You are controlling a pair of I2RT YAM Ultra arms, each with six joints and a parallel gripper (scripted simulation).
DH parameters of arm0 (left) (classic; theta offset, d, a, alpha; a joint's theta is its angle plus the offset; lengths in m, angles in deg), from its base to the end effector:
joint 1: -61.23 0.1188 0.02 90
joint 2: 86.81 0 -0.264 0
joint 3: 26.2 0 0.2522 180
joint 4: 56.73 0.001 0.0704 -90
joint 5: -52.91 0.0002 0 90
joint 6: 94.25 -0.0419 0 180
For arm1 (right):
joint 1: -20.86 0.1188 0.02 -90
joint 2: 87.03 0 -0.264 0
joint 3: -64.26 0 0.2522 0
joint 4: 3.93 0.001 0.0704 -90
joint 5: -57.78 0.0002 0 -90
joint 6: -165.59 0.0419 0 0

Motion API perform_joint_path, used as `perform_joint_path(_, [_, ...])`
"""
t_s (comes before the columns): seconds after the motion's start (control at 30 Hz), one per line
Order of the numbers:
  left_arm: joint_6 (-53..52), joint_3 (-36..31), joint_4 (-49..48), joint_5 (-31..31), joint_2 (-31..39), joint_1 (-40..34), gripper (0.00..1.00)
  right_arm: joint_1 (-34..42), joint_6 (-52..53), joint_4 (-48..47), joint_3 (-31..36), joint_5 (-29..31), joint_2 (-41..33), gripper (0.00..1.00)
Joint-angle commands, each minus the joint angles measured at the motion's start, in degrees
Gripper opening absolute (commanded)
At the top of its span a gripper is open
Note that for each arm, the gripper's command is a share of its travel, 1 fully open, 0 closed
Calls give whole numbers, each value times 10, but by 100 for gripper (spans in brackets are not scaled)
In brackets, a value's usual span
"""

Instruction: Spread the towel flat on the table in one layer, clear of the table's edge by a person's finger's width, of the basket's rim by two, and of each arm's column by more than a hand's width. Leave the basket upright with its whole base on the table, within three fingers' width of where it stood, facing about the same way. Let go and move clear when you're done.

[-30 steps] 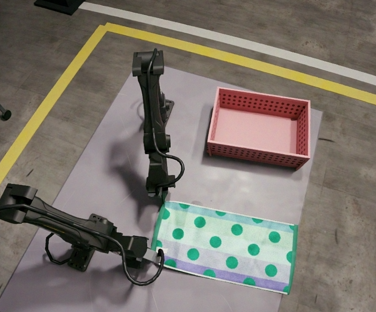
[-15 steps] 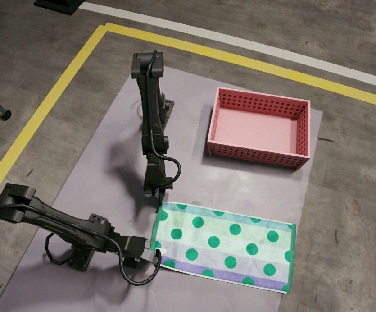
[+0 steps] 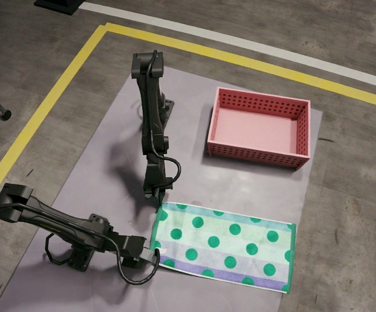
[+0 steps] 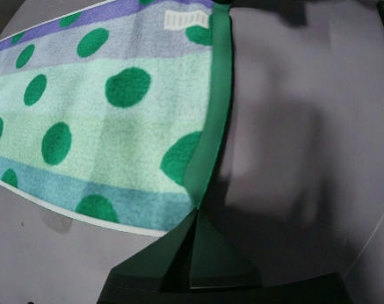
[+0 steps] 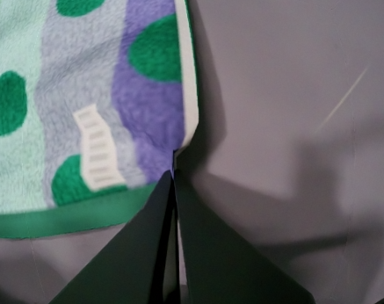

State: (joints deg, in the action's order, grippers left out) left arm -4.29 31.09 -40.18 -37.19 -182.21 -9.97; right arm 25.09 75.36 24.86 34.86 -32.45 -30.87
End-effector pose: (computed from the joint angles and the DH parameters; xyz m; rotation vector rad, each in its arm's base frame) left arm 0.1003 -0.2913 0.1343 1.5124 2.1122 -0.4797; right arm 0.1610 0.0131 0.1318 -0.1004 2.5387 0.0326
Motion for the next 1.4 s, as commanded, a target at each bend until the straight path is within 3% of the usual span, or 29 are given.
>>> perform_joint_path(0.0, [-5, 23, 20, 7, 17, 5, 0, 2, -1, 19, -24, 2, -21, 0])
perform_joint_path(0.37, [7, 33, 43, -3, 21, -10, 0, -7, -7, 55, -38, -4, -43, 0])
perform_joint_path(0.4, [19, 33, 42, -13, 19, -24, 0, -15, -12, 63, -8, -9, -56, 0])
perform_joint_path(0.47, [19, 33, 43, -14, 19, -24, 0, -16, -13, 66, -30, -10, -60, 0])
perform_joint_path(0.5, [35, 33, 42, -25, 11, -45, 0, -26, -21, 78, 0, -15, -79, 0])
perform_joint_path(0.63, [56, 36, 43, -39, 5, -70, 0, -43, -35, 102, 8, -25, -110, 0])
perform_joint_path(0.67, [56, 37, 44, -40, 5, -71, 0, -45, -37, 107, -15, -26, -117, 0])
perform_joint_path(0.73, [77, 40, 45, -54, 2, -96, 0, -62, -50, 128, 16, -35, -143, 0])
perform_joint_path(0.83, [78, 42, 45, -55, 1, -97, 0, -65, -54, 134, -7, -37, -151, 0])
perform_joint_path(0.87, [97, 47, 47, -68, -4, -121, 0, -83, -67, 156, 22, -47, -175, 0])
perform_joint_path(0.93, [98, 48, 49, -69, -5, -121, 0, -88, -72, 165, -2, -50, -186, 0])
perform_joint_path(0.97, [113, 53, 50, -79, -9, -141, 0, -103, -83, 181, 22, -57, -204, 0])
perform_joint_path(1.37, [127, 50, 45, -87, -10, -155, 0, -140, -115, 222, 17, -80, -247, 0])
